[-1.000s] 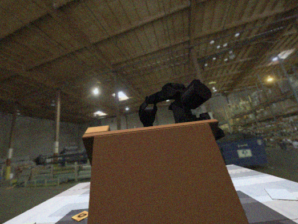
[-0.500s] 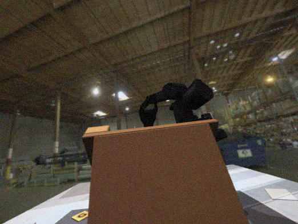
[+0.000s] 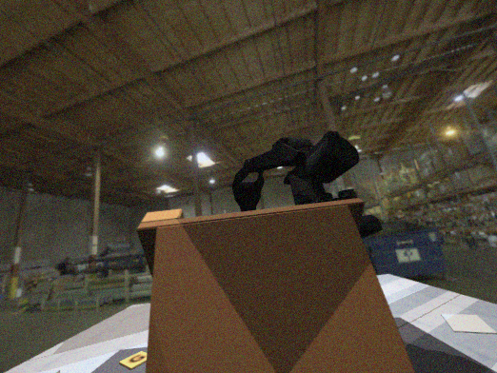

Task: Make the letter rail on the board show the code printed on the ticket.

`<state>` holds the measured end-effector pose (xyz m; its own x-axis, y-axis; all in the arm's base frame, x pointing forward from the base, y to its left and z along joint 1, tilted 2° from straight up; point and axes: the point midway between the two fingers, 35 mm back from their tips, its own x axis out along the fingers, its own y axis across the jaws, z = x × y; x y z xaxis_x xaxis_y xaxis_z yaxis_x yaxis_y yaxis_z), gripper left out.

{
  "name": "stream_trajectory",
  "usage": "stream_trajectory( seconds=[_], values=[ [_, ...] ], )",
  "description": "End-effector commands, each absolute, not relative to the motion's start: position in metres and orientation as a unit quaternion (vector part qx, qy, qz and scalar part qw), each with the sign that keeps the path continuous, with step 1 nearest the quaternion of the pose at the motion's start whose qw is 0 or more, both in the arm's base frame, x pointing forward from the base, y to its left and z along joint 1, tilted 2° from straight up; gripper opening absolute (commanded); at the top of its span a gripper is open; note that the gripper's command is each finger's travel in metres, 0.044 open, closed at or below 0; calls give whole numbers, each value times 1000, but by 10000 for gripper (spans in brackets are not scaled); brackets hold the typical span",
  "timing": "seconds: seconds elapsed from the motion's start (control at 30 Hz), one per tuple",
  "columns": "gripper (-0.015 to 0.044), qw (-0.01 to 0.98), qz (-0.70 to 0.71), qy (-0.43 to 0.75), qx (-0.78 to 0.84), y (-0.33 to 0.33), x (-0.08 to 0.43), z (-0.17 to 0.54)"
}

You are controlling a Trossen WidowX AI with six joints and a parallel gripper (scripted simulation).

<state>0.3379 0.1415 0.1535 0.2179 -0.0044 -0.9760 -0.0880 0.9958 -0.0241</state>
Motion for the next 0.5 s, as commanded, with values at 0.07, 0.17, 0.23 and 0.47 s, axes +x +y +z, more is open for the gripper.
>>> stream_trajectory(
  seconds=[0.07, 0.17, 0.23, 0.47],
  values=[
    [0, 782, 30, 622, -36, 143, 342, 154],
    [0, 782, 30, 621, -36, 143, 343, 153],
    [0, 782, 30, 621, -36, 143, 344, 153],
    [0, 782, 30, 621, -36, 143, 347, 151]
  ],
)
